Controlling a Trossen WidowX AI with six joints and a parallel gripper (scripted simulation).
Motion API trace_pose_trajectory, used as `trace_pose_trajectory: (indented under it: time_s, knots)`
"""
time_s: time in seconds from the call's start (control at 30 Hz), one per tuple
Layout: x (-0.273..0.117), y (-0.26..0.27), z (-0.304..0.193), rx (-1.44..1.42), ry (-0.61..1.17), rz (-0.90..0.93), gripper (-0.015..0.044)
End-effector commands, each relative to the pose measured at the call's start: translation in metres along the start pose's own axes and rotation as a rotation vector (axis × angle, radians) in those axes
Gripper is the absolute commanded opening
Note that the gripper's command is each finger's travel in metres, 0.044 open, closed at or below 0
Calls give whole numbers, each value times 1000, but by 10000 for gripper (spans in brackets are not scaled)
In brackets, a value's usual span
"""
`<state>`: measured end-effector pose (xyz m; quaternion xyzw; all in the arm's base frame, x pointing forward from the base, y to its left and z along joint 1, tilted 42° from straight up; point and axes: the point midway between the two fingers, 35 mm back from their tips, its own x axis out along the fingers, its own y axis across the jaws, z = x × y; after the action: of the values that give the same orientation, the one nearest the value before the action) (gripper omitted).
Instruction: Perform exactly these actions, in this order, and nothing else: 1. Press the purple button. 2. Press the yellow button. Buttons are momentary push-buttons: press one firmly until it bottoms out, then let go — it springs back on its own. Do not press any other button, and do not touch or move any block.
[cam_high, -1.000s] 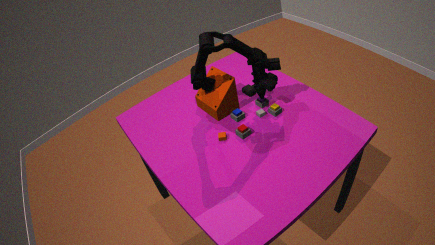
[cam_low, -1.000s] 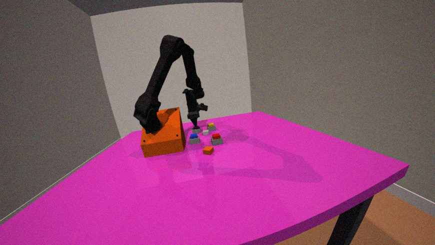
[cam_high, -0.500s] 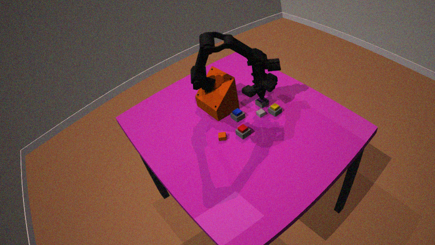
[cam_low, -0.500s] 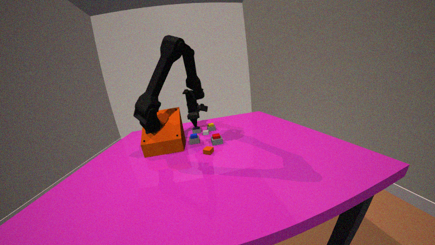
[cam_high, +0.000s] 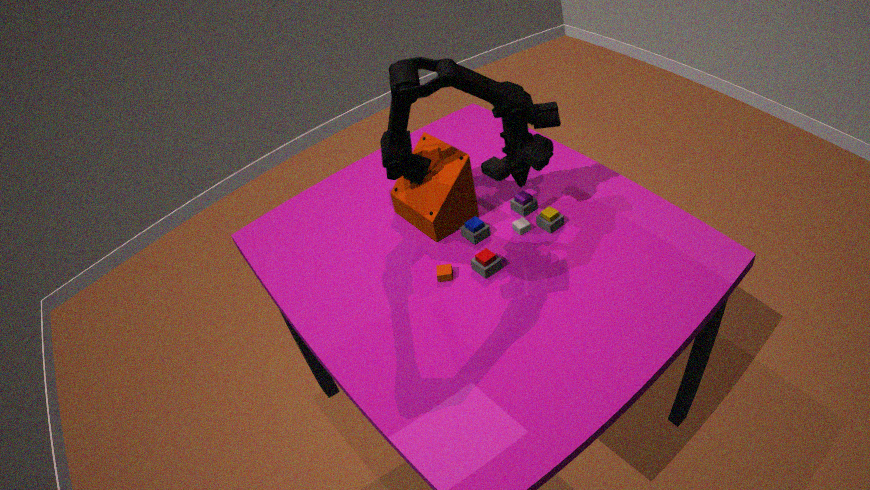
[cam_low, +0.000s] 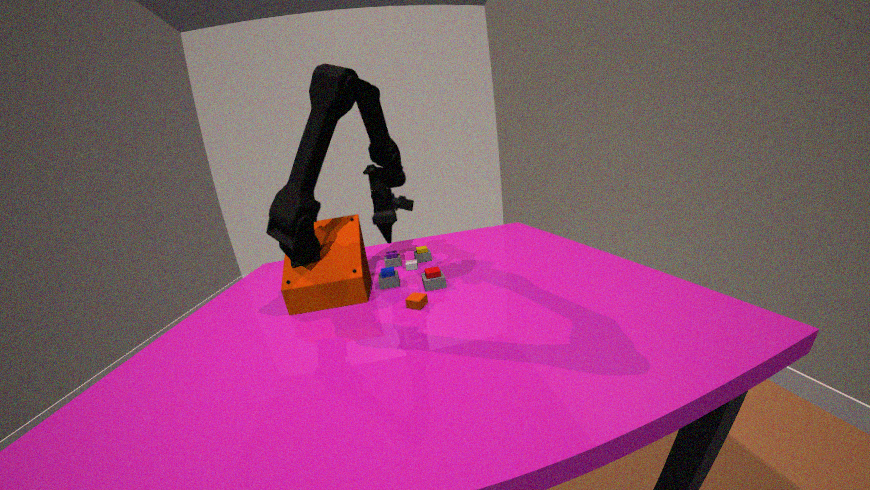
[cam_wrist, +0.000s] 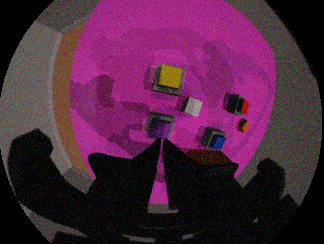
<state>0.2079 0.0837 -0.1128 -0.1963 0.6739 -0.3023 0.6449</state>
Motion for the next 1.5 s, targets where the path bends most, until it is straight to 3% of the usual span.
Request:
trace_pose_trajectory:
  time_s: [0.0,0.23,0.5,0.67,0.83,1.47]
  knots:
    - [-42,2,1,6,-3,10,20]
    - [-57,1,2,6,-3,10,20]
    - [-58,-1,89,10,-7,9,20]
    - [-54,-1,92,10,-7,9,20]
    - [5,-1,92,11,-8,7,20]
    - [26,-1,92,11,-8,6,20]
